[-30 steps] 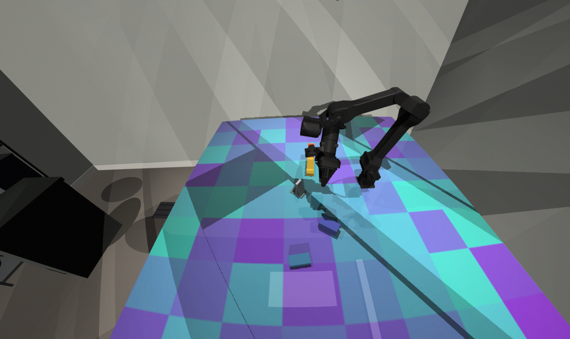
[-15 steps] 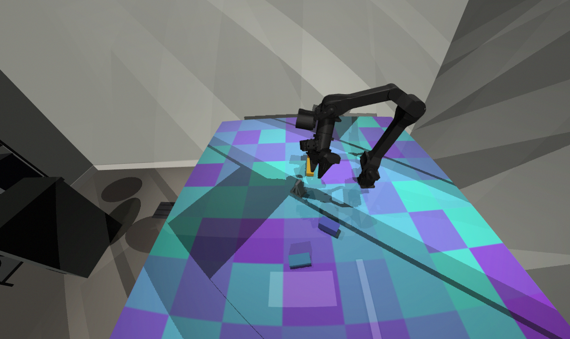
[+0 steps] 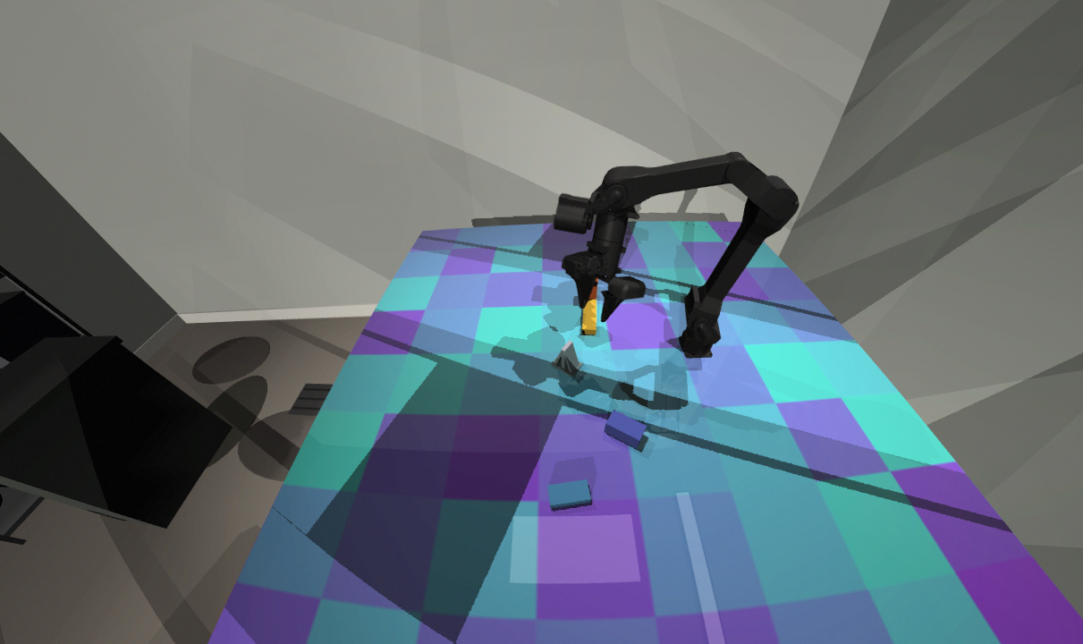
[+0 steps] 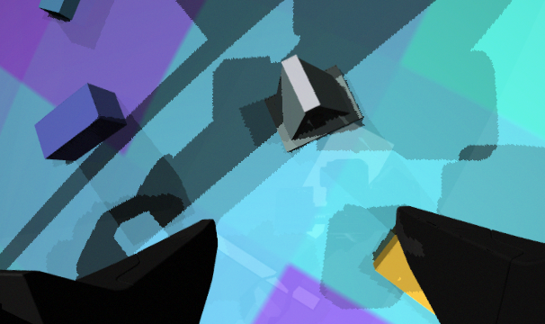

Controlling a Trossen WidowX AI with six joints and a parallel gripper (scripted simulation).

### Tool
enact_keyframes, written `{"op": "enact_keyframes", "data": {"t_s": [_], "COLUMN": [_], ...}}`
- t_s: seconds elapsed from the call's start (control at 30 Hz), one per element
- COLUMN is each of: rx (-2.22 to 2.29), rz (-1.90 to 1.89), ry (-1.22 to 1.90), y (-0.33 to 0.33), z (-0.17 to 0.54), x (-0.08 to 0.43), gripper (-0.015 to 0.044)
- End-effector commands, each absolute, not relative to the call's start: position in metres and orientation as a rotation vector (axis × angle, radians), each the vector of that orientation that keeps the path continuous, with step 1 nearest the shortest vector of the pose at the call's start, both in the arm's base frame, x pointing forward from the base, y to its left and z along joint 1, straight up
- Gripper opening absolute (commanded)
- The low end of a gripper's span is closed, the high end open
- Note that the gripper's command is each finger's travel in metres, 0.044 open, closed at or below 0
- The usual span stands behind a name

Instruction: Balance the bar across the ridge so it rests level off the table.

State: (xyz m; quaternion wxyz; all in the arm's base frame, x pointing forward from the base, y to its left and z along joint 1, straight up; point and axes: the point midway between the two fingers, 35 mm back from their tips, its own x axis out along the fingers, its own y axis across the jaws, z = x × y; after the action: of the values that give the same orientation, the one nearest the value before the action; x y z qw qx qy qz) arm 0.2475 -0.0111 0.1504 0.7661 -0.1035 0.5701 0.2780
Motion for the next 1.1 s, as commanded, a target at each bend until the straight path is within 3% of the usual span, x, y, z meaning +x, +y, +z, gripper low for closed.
{"op": "enact_keyframes", "data": {"t_s": [0.0,1.07], "rx": [-0.335,-1.091], "rz": [0.641,1.053], "ry": [1.24,1.256], "y": [-0.024,-0.121], "z": [0.152,0.173], "x": [0.249,0.241], "gripper": [0.0315,0.0315]}}
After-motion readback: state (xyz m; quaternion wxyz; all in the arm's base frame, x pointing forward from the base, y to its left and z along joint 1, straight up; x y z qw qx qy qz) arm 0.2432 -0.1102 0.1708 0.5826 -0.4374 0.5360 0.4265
